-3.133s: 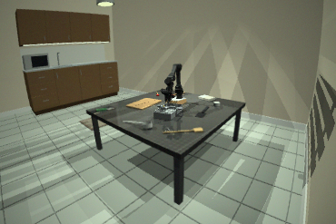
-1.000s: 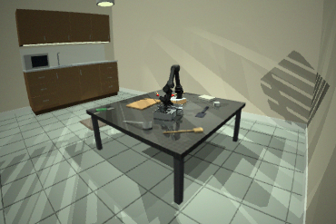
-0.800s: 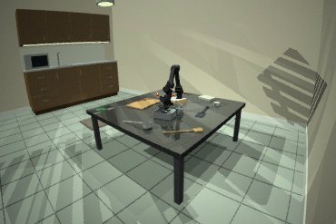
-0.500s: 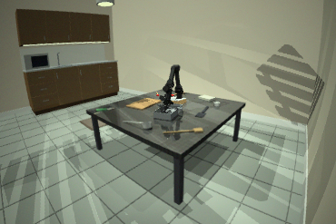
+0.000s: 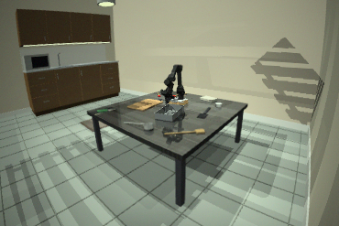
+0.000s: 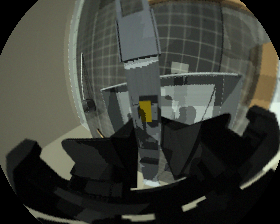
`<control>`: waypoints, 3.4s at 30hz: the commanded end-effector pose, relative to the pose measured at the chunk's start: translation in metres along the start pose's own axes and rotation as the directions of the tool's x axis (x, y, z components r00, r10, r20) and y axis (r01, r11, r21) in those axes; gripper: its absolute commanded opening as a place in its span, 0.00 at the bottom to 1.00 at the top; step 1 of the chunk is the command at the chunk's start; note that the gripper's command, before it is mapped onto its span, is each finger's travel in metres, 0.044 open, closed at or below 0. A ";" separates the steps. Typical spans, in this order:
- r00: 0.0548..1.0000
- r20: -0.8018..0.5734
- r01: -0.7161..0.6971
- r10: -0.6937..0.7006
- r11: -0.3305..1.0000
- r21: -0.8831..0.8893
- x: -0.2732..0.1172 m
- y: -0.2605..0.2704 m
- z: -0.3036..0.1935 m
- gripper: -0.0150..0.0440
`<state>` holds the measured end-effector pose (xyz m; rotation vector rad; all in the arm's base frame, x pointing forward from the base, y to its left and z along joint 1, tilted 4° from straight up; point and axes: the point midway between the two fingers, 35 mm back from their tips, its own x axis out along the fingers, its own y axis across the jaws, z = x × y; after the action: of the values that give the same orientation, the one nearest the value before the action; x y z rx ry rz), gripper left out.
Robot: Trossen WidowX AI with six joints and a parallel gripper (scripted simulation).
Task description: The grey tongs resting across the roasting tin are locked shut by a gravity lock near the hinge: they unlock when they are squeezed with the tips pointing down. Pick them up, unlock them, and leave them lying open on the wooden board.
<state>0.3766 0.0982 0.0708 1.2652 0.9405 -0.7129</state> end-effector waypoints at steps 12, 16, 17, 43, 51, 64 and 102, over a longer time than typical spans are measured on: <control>0.992 0.000 0.124 -0.124 0.992 -0.002 0.003 0.004 0.002 0.00; 0.985 0.001 0.174 -0.174 0.985 -0.002 0.004 0.005 0.003 0.00; 0.982 0.001 0.186 -0.186 0.982 -0.003 0.004 0.005 0.003 0.00; 0.873 -0.002 0.488 -0.488 0.873 0.000 0.002 0.002 0.010 0.00; 0.871 0.005 0.491 -0.491 0.871 0.001 0.003 0.001 0.012 0.00; 0.872 0.010 0.480 -0.490 0.851 -0.214 0.008 -0.002 0.076 0.00; 0.871 0.017 0.337 -0.492 0.570 -0.749 -0.004 -0.050 0.240 0.00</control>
<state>0.3812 -0.1311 0.0584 0.4012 1.5291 -0.4968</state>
